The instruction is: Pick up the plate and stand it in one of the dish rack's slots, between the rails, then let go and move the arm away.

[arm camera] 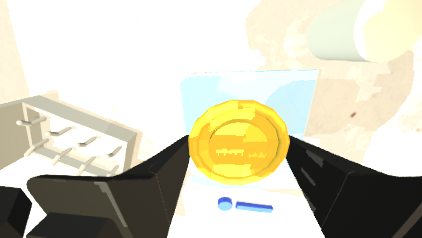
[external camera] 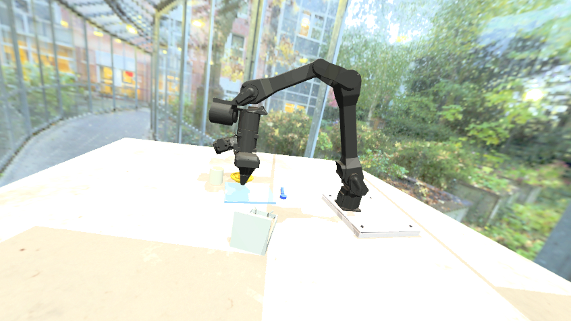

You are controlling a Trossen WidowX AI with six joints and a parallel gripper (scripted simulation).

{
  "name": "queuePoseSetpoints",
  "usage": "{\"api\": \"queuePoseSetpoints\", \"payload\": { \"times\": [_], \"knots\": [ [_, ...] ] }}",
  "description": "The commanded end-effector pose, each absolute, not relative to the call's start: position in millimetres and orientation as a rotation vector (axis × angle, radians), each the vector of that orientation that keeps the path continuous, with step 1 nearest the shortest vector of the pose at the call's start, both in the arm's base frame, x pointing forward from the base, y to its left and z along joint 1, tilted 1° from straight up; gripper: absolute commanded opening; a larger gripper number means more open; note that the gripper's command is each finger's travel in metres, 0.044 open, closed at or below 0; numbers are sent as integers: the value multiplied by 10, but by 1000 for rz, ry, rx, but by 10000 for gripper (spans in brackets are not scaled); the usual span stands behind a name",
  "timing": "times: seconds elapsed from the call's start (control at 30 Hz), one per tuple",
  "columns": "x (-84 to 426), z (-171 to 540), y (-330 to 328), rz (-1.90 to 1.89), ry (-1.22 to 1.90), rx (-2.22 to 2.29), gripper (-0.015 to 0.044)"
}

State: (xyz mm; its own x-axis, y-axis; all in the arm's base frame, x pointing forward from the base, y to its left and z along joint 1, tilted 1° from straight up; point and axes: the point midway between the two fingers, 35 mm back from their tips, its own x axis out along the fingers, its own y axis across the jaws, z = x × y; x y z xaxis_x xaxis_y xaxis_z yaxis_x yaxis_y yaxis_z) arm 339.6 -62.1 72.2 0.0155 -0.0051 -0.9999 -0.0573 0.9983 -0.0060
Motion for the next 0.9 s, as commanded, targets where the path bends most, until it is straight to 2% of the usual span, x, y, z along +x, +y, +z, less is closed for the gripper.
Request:
{"api": "queuePoseSetpoints", "payload": {
  "times": [0.0,0.87],
  "knots": [
    [3425,881,-625,46,1547,-53,0],
    [3475,1783,-640,47,1545,-53,0]
  ]
}}
